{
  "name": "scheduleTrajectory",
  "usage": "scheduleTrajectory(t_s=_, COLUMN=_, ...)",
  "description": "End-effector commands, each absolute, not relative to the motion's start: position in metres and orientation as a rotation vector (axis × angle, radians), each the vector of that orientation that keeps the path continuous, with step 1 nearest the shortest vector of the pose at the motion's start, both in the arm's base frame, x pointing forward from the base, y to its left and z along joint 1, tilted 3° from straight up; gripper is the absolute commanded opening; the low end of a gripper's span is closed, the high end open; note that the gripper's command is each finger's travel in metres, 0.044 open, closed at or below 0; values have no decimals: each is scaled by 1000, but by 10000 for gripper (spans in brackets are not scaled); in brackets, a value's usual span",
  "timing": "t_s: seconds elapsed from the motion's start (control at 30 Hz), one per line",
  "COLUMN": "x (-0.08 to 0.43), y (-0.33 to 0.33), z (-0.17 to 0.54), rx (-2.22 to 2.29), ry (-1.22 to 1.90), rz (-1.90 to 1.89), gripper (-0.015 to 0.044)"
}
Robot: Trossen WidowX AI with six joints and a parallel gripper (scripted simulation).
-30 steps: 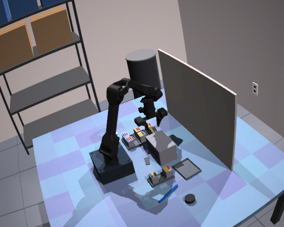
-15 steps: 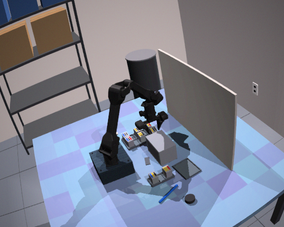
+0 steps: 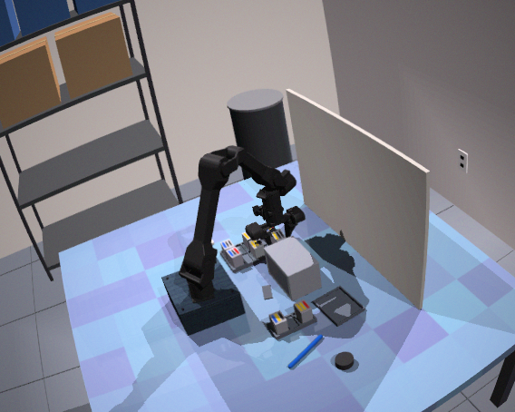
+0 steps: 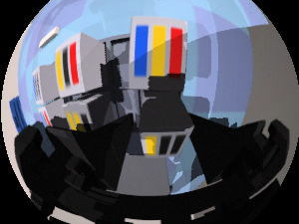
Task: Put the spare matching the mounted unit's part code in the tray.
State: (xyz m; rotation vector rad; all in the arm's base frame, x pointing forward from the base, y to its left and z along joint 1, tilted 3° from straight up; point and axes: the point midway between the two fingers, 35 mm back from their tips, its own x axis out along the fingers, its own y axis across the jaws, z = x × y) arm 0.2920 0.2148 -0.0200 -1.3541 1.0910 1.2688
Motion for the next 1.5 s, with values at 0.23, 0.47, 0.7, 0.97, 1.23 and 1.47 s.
scheduleTrajectory(t_s=0.23, x=292, y=215, z=-20, rx=-1354, ry=1091, rz=1269, gripper=135)
scheduleTrajectory(t_s=0.47, x=292, y=215, z=-20, rx=-1354, ry=1091, rz=1269, gripper=10)
scheduleTrajectory(t_s=0.7, x=292, y=215, z=-20, rx=-1354, ry=1091, rz=1269, gripper=0)
scheduleTrajectory(t_s=0.97, x=291, y=216, z=28, rx=-1358, ry=1089, rz=1268, gripper=0)
scheduleTrajectory(t_s=1.23, x=288, y=215, z=59, rx=-1360, ry=1088, rz=1267, gripper=0)
scheduleTrajectory(t_s=1.47, x=289, y=217, z=83, rx=-1359, ry=1079, rz=1269, gripper=0)
